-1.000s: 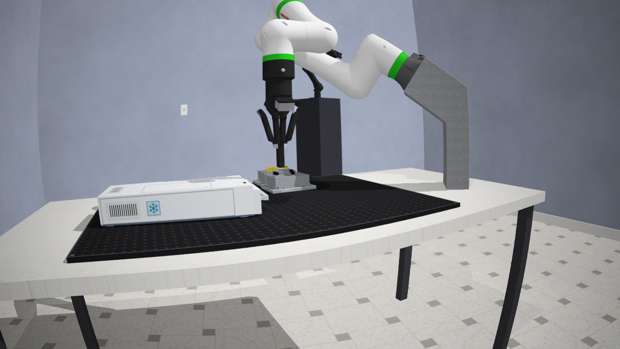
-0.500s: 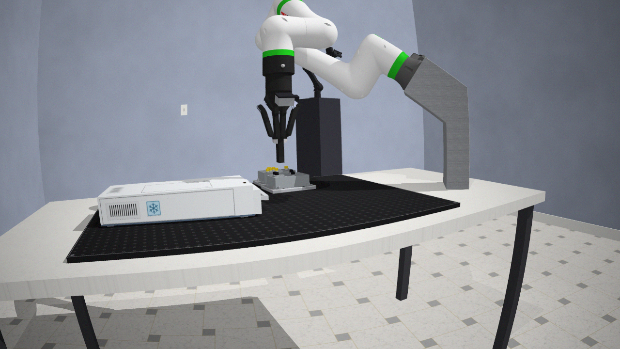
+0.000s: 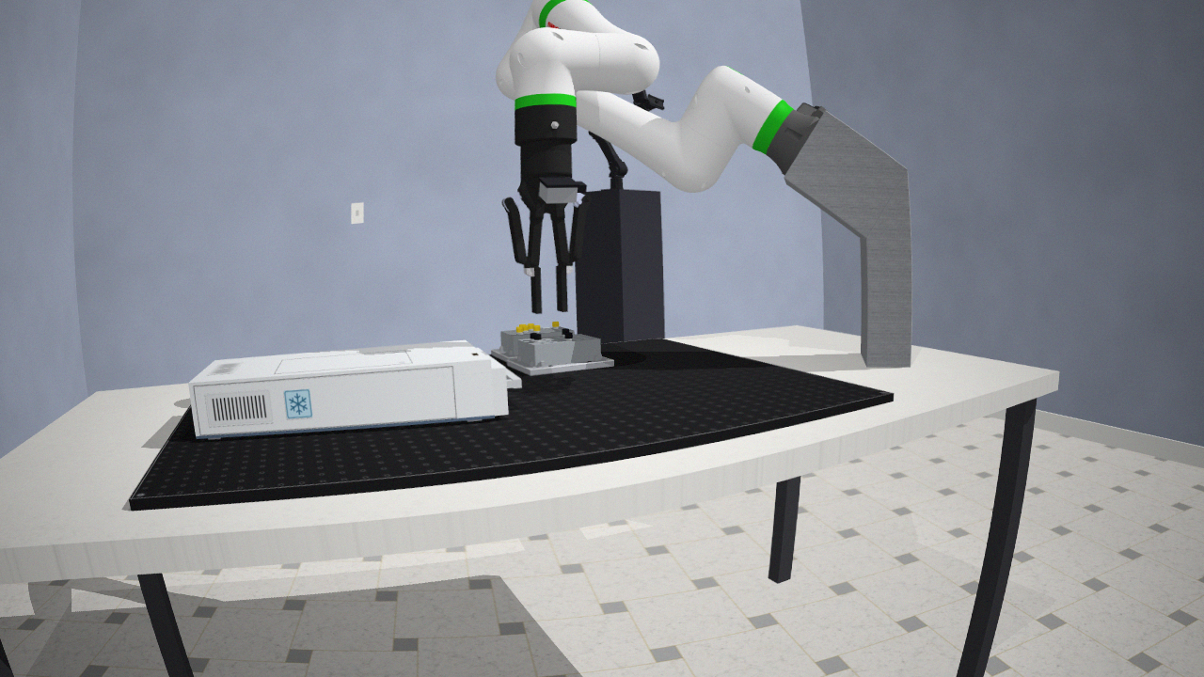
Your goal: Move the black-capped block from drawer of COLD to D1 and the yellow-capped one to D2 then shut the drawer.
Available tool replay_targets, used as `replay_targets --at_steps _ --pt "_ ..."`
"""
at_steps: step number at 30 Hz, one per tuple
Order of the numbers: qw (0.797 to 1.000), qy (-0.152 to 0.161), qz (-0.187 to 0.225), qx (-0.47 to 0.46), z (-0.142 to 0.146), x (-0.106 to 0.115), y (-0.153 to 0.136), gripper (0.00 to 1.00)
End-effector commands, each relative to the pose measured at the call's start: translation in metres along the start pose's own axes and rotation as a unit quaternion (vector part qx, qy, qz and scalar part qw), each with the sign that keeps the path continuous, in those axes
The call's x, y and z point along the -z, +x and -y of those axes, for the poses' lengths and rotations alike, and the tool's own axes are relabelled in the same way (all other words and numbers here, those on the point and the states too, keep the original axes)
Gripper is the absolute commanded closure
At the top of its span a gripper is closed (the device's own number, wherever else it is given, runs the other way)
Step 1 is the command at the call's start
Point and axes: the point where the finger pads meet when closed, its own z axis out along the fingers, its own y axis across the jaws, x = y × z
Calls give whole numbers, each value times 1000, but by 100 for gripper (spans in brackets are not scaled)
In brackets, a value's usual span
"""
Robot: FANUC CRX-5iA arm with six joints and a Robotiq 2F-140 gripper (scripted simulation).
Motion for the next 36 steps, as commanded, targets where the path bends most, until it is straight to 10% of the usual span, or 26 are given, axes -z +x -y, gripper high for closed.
replay_targets --at_steps 1,36 --pt "1000 -1 0 0 6 4 0 65" --pt "1000 -1 -1 0 89 39 0 65"
